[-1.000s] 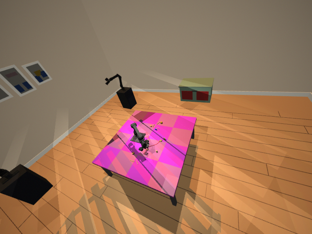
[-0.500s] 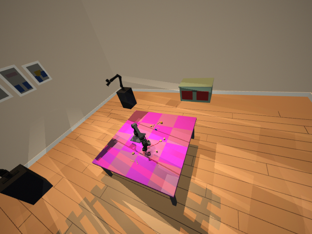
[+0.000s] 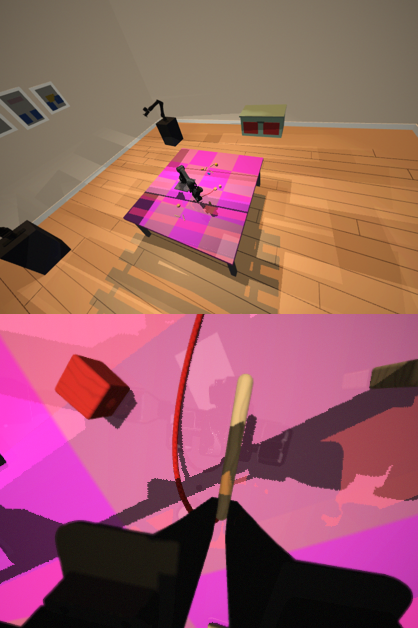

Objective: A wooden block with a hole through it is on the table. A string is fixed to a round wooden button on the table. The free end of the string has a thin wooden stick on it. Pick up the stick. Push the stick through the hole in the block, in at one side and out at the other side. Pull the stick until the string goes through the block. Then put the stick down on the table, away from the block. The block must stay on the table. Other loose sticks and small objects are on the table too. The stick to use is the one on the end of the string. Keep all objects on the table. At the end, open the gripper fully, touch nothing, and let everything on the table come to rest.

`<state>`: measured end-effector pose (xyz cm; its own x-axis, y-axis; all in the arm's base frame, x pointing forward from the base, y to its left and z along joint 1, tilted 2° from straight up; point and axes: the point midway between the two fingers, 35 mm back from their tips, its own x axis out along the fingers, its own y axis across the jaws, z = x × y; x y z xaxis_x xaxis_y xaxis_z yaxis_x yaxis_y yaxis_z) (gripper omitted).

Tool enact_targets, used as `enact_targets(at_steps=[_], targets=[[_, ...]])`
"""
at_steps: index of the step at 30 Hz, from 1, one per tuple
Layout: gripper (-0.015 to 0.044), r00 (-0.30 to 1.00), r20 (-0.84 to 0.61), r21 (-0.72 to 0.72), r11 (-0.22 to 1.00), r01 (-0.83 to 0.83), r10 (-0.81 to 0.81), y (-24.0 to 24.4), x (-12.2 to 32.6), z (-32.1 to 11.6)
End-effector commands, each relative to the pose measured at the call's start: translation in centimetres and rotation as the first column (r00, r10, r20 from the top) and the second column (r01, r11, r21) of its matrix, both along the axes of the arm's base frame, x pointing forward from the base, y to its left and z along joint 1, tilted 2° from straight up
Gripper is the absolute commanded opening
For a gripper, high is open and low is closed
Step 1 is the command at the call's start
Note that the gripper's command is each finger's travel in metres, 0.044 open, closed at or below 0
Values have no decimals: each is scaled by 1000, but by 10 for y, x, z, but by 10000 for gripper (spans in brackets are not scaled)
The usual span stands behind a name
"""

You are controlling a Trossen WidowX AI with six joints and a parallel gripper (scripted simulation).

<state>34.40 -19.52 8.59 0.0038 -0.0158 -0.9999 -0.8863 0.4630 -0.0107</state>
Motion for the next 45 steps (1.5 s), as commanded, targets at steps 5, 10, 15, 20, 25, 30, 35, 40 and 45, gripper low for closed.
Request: enact_targets(at_steps=[5, 10, 15, 20, 25, 30, 35, 40, 45], targets=[[0, 955, -6, 1, 955, -297, 297, 4, 8, -1], [0, 884, -8, 1, 884, -467, 467, 7, 12, -1], [0, 783, -11, 1, 783, -622, 622, 9, 17, -2], [0, 655, -13, 2, 655, -755, 755, 12, 21, -2], [0, 583, -14, 3, 583, -812, 812, 13, 23, -2], [0, 583, -14, 3, 583, -812, 812, 13, 23, -2], [0, 583, -15, 2, 583, -812, 812, 9, 26, -1], [0, 583, -15, 2, 583, -812, 812, 3, 30, 0], [0, 583, -15, 1, 583, -812, 812, -2, 33, 0]])
